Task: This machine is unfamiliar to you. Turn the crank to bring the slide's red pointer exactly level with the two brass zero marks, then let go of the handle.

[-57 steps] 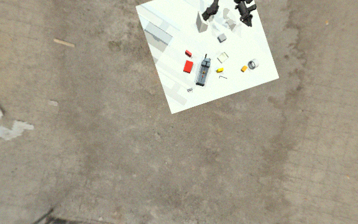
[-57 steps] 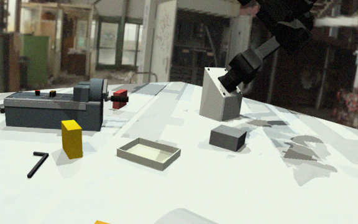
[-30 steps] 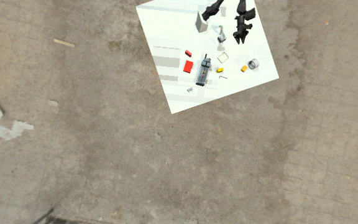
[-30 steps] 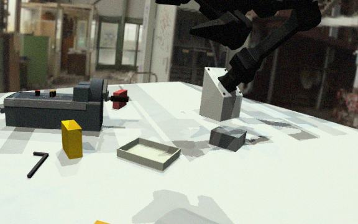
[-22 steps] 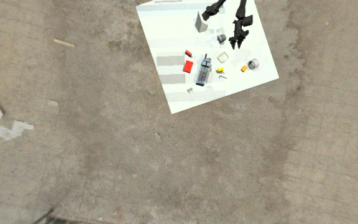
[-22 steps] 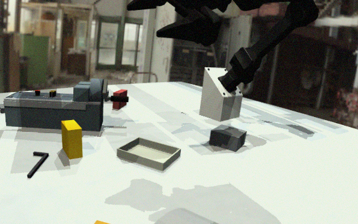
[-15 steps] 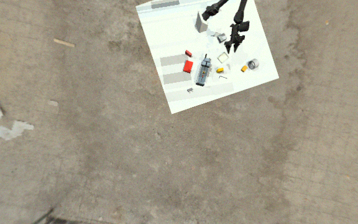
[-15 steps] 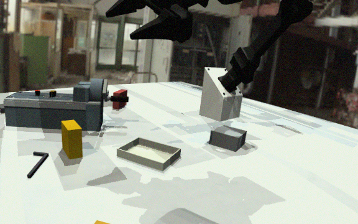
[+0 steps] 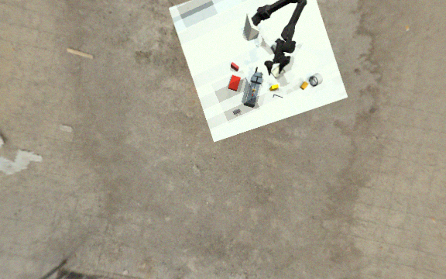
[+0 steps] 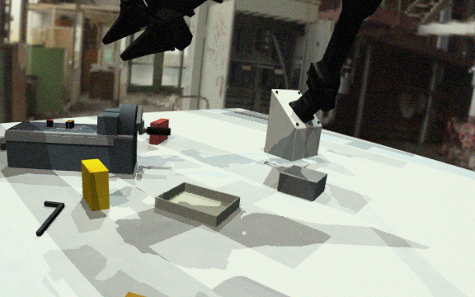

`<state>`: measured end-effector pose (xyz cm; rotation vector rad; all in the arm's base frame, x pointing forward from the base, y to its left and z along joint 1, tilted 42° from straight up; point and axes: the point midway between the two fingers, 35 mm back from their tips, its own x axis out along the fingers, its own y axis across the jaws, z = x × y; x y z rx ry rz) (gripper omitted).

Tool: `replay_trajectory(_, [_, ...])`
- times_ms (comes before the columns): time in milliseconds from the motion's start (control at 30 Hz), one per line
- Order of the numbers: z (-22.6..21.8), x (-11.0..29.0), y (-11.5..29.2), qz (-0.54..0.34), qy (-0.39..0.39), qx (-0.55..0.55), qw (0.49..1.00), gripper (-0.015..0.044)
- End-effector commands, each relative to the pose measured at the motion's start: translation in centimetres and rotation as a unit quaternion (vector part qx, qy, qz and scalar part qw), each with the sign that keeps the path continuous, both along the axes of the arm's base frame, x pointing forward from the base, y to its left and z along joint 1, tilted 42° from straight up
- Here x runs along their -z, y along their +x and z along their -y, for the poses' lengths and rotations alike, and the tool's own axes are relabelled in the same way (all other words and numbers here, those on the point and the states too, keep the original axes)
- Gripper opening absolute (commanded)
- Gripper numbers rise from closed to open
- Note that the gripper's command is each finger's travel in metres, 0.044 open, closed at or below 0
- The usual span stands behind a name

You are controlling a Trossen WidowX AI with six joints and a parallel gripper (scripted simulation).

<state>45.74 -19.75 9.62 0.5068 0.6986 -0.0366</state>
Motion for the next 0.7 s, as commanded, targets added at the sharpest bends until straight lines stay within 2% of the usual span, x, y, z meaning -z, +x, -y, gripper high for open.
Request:
replay_trajectory(0, [1.7, 2.3, -0.1, -0.017, 0.033, 0.004, 0.999, 0.0440])
replay_trajectory(500, [7.8, 10.7, -2.5, -0.064, 0.157, 0.037, 0.985, 0.0440])
replay_trajectory(667, [7.3, 11.9, -2.5, -0.066, 0.162, 0.039, 0.984, 0.0440])
